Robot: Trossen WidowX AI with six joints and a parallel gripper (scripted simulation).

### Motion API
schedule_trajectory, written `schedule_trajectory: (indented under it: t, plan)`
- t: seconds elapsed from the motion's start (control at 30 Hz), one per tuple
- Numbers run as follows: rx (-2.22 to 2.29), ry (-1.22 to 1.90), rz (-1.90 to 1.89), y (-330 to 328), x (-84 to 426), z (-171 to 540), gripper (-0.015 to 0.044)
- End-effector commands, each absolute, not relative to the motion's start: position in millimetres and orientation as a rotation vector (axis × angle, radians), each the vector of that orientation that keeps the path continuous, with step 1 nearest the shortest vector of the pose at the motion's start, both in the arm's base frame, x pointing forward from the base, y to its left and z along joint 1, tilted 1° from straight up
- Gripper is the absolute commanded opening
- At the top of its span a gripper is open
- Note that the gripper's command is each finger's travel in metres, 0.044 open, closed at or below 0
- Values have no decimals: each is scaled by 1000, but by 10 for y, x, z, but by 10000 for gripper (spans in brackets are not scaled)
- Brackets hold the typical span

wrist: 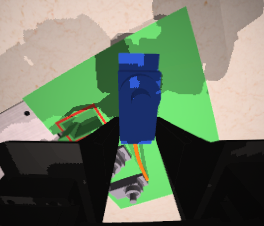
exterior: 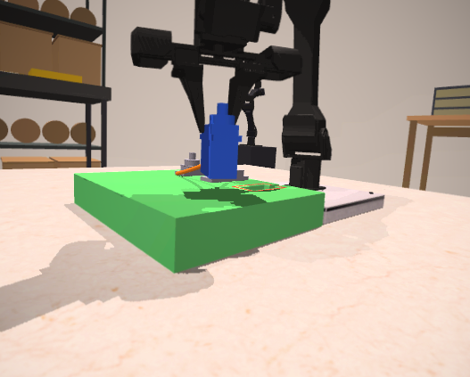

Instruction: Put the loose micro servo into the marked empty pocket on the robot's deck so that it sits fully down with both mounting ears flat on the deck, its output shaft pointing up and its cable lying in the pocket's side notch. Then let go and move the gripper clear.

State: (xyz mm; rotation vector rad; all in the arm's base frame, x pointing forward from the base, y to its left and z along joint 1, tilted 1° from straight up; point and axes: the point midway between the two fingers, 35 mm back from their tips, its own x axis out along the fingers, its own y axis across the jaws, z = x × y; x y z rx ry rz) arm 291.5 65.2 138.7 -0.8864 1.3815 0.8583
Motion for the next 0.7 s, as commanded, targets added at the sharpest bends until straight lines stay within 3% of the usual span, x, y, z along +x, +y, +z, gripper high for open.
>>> schedule_trajectory:
  t: [0.0,0.67]
  plan:
    - [-888,1366,848,646,2897,1428,0]
    - [-888,1367,849,629,2808,1424,0]
